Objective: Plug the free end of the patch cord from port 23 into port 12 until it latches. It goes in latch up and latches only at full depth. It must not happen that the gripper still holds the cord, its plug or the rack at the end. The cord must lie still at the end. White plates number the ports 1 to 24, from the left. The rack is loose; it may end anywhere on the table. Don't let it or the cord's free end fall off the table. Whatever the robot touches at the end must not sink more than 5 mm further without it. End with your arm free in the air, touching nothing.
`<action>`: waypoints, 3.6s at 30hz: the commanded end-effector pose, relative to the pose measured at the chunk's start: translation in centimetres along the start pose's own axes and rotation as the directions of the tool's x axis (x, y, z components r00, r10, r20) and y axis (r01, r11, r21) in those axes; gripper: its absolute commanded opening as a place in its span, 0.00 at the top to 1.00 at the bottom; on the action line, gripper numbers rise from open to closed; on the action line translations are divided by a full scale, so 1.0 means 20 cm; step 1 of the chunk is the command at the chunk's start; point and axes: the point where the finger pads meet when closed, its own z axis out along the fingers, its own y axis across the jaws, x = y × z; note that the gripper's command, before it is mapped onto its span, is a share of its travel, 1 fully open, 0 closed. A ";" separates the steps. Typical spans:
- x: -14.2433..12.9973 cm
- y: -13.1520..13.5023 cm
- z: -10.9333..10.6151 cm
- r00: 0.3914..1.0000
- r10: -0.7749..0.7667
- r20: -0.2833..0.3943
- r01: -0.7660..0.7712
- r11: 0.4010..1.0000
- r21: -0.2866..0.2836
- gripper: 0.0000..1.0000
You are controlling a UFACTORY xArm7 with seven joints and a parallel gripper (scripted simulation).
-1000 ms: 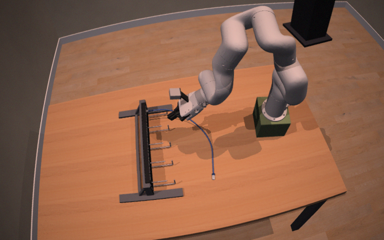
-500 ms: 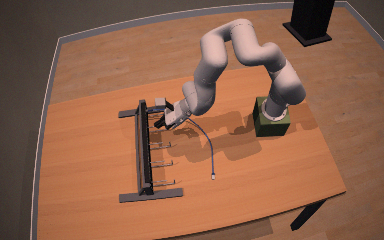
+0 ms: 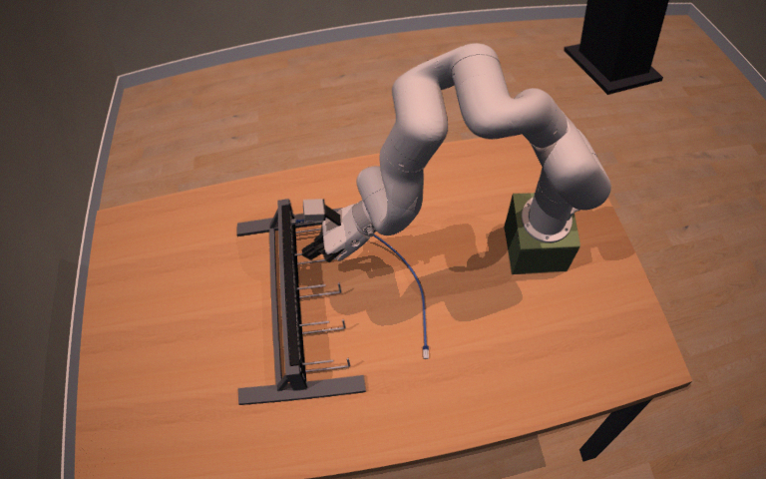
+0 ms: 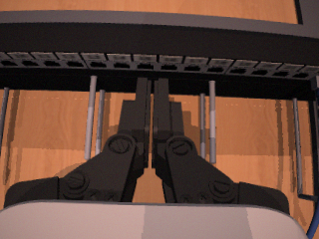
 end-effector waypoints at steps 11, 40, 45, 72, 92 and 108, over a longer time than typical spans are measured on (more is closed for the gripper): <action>0.01 0.00 0.00 1.000 0.000 -0.004 0.000 1.000 0.000 1.00; 0.01 0.00 0.00 1.000 0.000 -0.004 0.000 1.000 0.000 1.00; 0.01 0.00 0.00 1.000 0.000 -0.004 0.000 1.000 0.000 1.00; 0.01 0.00 -0.66 1.000 0.000 -0.004 0.000 1.000 0.000 1.00; 0.01 0.08 -0.70 1.000 0.000 -0.004 0.000 1.000 0.000 1.00; 0.01 0.40 -0.70 1.000 0.000 -0.004 0.000 1.000 0.000 1.00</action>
